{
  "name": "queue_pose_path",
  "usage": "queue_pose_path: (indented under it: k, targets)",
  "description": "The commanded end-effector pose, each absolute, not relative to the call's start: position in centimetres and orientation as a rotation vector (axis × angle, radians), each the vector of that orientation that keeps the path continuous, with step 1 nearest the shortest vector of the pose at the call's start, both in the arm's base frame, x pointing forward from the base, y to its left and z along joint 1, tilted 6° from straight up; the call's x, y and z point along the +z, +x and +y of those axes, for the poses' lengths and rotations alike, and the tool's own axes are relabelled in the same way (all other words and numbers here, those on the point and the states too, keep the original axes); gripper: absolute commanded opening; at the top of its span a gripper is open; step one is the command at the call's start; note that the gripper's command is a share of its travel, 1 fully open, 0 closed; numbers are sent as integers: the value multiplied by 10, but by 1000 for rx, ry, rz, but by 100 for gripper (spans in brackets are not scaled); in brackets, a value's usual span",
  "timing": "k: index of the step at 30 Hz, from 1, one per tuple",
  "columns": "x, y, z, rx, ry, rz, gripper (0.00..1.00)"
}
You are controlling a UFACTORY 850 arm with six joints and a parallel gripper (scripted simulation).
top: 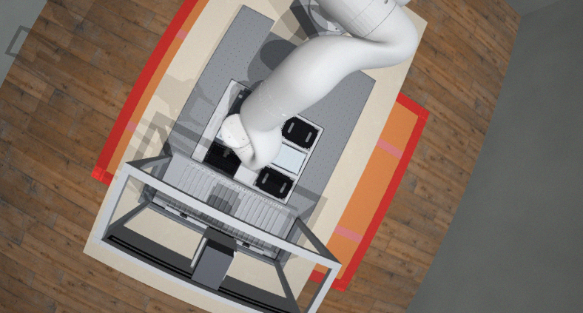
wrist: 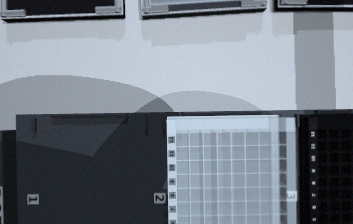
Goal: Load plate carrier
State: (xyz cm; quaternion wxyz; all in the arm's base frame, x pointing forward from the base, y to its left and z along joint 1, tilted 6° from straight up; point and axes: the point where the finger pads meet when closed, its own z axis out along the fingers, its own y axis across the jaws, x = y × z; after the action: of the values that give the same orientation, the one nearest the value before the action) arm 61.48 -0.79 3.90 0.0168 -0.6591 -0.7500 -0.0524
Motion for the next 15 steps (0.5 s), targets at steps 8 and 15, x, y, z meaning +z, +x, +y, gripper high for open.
queue_pose_path:
  k: [8,15]
  targets:
    - [55,615,-9,-164,-2049,-2332,100]
    - [65,614,-11,-164,-2049,-2332,100]
